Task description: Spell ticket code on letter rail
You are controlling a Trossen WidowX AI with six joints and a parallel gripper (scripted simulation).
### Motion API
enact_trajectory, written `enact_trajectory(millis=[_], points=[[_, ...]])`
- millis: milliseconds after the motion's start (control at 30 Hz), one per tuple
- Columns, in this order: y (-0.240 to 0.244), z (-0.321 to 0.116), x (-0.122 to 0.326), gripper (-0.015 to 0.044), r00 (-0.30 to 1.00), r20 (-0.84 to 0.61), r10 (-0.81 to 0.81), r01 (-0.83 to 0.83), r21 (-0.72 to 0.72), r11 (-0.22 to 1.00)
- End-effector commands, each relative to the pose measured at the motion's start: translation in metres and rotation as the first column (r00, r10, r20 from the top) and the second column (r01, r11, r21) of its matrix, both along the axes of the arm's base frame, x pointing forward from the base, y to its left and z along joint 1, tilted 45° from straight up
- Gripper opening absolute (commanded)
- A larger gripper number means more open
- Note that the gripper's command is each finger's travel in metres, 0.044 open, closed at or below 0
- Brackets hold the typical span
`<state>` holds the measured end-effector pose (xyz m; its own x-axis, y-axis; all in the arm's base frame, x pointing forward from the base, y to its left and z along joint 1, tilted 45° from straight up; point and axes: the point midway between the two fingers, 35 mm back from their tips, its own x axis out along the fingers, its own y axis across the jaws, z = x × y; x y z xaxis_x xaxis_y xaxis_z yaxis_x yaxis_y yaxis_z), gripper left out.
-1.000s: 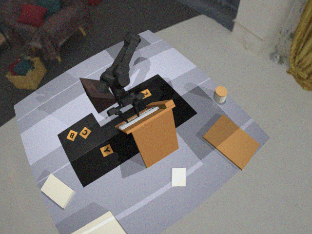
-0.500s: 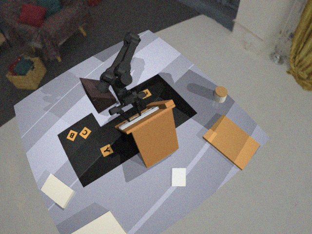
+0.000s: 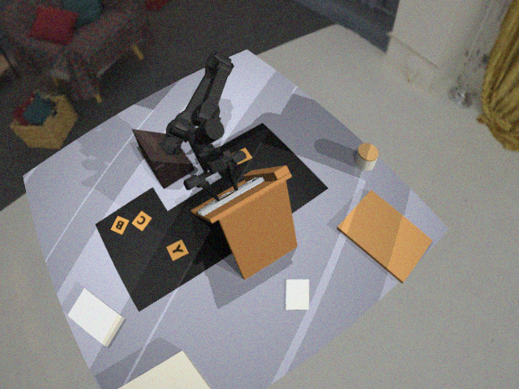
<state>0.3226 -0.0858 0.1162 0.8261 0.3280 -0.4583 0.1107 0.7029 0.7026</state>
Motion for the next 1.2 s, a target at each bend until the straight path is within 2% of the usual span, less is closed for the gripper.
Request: enact_trajectory(millis=[0,1167], points=[[0.002,0.005,0.0,0.0,1.0,0.004,-0.005,0.005,-0.003,1.0],[0.02,0.024,0.003,0.0,1.0,0.004,-0.005,0.005,-0.002,1.0]])
